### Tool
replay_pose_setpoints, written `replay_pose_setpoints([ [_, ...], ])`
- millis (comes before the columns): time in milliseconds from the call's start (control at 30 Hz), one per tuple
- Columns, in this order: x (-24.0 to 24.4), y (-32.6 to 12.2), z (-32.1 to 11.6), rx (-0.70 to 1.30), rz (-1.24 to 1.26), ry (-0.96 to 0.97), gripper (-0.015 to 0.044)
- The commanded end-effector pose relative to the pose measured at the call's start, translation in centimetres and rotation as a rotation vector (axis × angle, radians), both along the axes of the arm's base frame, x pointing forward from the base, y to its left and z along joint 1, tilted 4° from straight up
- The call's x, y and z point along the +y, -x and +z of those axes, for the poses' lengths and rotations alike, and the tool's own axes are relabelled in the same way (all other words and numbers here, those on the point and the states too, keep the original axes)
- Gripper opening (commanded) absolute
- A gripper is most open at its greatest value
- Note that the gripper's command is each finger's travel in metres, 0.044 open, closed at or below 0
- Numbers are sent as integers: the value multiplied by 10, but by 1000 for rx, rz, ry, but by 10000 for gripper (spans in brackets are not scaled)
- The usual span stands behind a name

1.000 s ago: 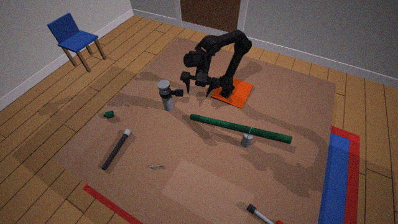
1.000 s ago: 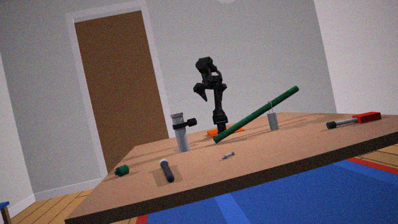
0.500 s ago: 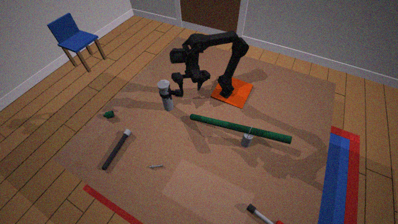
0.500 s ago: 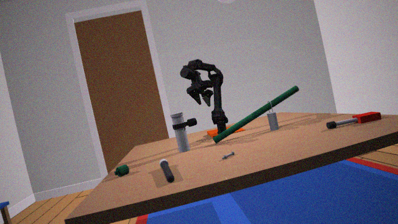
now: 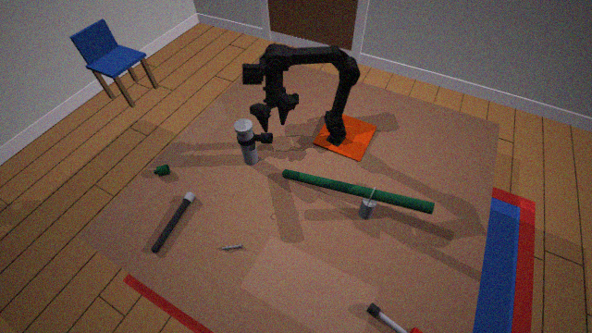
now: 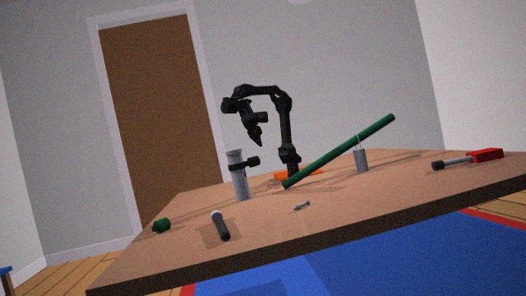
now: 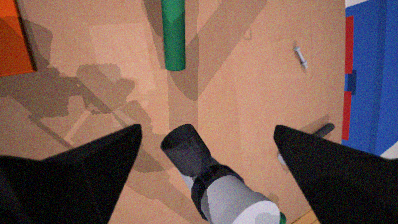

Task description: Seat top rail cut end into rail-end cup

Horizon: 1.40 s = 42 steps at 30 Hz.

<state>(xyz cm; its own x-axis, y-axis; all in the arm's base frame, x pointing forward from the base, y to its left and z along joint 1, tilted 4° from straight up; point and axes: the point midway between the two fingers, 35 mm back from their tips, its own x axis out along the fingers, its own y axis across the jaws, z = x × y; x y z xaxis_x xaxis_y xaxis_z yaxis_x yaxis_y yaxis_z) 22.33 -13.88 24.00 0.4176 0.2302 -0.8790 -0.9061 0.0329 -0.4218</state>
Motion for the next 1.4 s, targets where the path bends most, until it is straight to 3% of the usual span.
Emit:
replay_pose_setpoints([
  [0, -41, 17, 2, -222, 453, 196, 440],
  [567, -41, 16, 1, -221, 453, 196, 440],
  [800, -40, 13, -43, -213, 467, 187, 440],
  [1367, -36, 3, -60, -212, 468, 187, 440],
])
